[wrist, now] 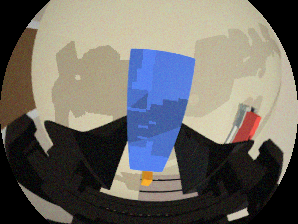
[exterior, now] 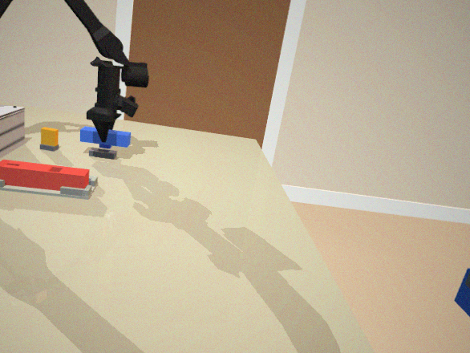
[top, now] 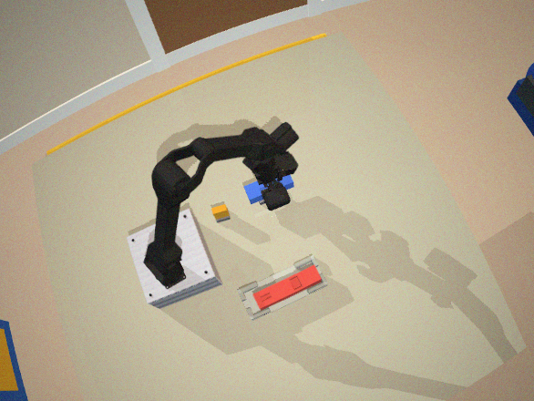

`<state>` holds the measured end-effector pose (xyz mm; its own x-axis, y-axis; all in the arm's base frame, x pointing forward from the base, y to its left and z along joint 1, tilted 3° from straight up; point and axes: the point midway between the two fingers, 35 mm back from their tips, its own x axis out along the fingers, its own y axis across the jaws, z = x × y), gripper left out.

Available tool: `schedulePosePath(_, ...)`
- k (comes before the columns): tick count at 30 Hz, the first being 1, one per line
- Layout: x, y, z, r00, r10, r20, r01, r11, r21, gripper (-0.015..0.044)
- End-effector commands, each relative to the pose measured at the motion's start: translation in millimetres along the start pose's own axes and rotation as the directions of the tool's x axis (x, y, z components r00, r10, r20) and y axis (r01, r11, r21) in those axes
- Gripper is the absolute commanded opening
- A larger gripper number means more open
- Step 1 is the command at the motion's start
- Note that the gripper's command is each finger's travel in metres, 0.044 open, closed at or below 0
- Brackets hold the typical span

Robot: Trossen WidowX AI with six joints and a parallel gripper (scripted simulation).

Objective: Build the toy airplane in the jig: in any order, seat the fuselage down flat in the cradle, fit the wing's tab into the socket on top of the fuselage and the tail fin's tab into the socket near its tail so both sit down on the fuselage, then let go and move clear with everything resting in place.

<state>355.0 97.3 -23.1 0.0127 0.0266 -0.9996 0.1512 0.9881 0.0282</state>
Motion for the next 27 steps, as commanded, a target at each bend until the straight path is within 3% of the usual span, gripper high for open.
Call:
schedulePosePath(1, -15.5, 1.0, 3.9, 1.000, 0.004, 0.013, -0.004, 1.000, 0.003, 0.0000)
schedulePosePath(27, -97.2, -1.7, -2.4, 1.000, 0.002, -0.020, -0.002, 1.000, 0.001, 0.0000)
